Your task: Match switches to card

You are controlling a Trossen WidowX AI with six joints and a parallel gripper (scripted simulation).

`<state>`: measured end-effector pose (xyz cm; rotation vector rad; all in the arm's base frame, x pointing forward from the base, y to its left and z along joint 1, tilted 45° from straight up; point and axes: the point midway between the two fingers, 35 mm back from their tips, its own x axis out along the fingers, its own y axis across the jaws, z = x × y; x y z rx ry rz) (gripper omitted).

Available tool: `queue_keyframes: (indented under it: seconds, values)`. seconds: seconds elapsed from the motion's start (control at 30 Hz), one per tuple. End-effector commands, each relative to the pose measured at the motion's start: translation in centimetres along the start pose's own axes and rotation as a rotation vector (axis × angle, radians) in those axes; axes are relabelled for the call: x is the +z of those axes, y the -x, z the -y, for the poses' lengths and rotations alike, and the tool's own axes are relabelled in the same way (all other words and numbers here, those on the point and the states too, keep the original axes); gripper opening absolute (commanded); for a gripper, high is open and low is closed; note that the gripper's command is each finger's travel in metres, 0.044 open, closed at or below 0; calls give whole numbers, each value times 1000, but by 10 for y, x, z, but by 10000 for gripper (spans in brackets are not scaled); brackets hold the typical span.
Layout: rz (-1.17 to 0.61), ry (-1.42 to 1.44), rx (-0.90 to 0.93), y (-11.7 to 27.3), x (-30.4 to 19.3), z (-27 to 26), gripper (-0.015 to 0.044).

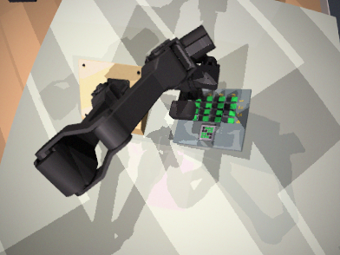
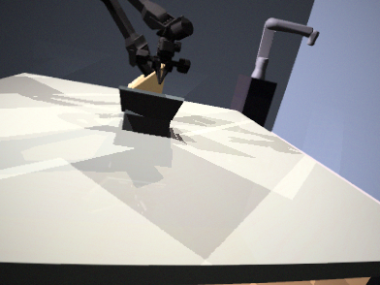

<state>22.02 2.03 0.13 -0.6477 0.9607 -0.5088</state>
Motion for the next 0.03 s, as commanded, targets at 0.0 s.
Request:
queue_keyframes:
  seconds: [0.0]
  values:
    - [3,1,0,1,2,1,0]
